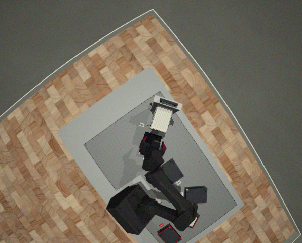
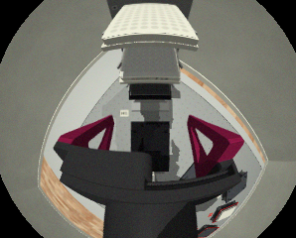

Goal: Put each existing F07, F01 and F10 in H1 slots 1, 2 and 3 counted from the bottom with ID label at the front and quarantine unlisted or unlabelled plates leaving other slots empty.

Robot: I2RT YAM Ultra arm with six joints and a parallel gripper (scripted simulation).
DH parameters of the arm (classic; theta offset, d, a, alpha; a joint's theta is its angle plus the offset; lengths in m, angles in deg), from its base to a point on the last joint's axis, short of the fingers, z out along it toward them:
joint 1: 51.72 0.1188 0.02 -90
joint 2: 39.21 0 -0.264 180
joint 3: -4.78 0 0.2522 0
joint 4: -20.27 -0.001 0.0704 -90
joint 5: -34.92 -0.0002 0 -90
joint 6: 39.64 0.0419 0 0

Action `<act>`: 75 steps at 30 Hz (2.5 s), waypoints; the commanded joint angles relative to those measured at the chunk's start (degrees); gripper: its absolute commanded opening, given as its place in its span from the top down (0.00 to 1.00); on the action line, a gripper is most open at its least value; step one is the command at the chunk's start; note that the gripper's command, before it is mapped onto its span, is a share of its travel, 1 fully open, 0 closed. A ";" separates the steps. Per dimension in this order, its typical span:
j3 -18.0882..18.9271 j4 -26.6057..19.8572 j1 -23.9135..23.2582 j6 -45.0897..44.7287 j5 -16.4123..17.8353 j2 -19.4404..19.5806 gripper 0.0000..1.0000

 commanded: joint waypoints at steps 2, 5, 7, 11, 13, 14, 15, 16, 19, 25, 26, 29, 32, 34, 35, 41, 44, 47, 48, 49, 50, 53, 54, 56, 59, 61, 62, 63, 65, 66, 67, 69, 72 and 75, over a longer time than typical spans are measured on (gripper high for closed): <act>0.30 0.17 0.12 -0.04 0.12 -0.16 0.00; 0.30 0.17 0.12 -0.04 0.12 -0.16 0.00; 0.30 0.17 0.12 -0.04 0.12 -0.16 0.00; 0.30 0.17 0.12 -0.04 0.12 -0.16 0.00; 0.30 0.17 0.12 -0.04 0.12 -0.16 0.00; 0.30 0.17 0.12 -0.04 0.12 -0.16 0.00; 0.30 0.17 0.12 -0.04 0.12 -0.16 0.00; 0.30 0.17 0.12 -0.04 0.12 -0.16 0.00; 0.30 0.17 0.12 -0.04 0.12 -0.16 0.00; -0.03 0.21 0.28 0.02 -0.04 -0.40 0.00; -0.03 0.21 0.28 0.02 -0.04 -0.40 0.00; -1.07 0.30 0.84 0.23 -0.58 -1.19 0.00; -2.09 0.37 1.40 0.45 -1.13 -1.97 0.00; -2.76 0.40 1.79 0.60 -1.51 -2.49 0.00; -3.09 0.41 1.99 0.68 -1.70 -2.74 0.00; -5.06 0.41 3.22 1.18 -2.89 -4.30 0.00; -5.32 0.87 2.96 1.07 -2.64 -4.18 0.00; -6.09 2.29 2.15 0.75 -1.86 -3.79 0.00; -6.34 2.77 1.88 0.64 -1.60 -3.65 0.00; -6.59 3.25 1.61 0.53 -1.34 -3.51 0.00; -6.84 3.73 1.34 0.43 -1.08 -3.36 0.00; -7.57 5.17 0.53 0.12 -0.29 -2.88 0.00; -7.81 5.65 0.27 0.02 -0.03 -2.71 0.00; -8.28 6.63 -0.27 -0.18 0.49 -2.36 0.00; -8.74 7.60 -0.80 -0.37 1.01 -2.00 0.00; -8.97 8.10 -1.07 -0.47 1.27 -1.80 0.00; -9.19 8.59 -1.34 -0.56 1.53 -1.61 0.00; -9.41 9.08 -1.60 -0.65 1.79 -1.40 0.00; -9.85 10.06 -2.13 -0.83 2.30 -0.99 0.00; -10.06 10.56 -2.39 -0.92 2.56 -0.77 0.00; -10.27 11.05 -2.65 -1.01 2.81 -0.55 0.00; -10.69 12.04 -3.18 -1.18 3.32 -0.10 0.00; -11.30 13.57 -3.97 -1.43 4.09 0.63 0.00; -11.88 15.09 -4.74 -1.68 4.85 1.40 0.00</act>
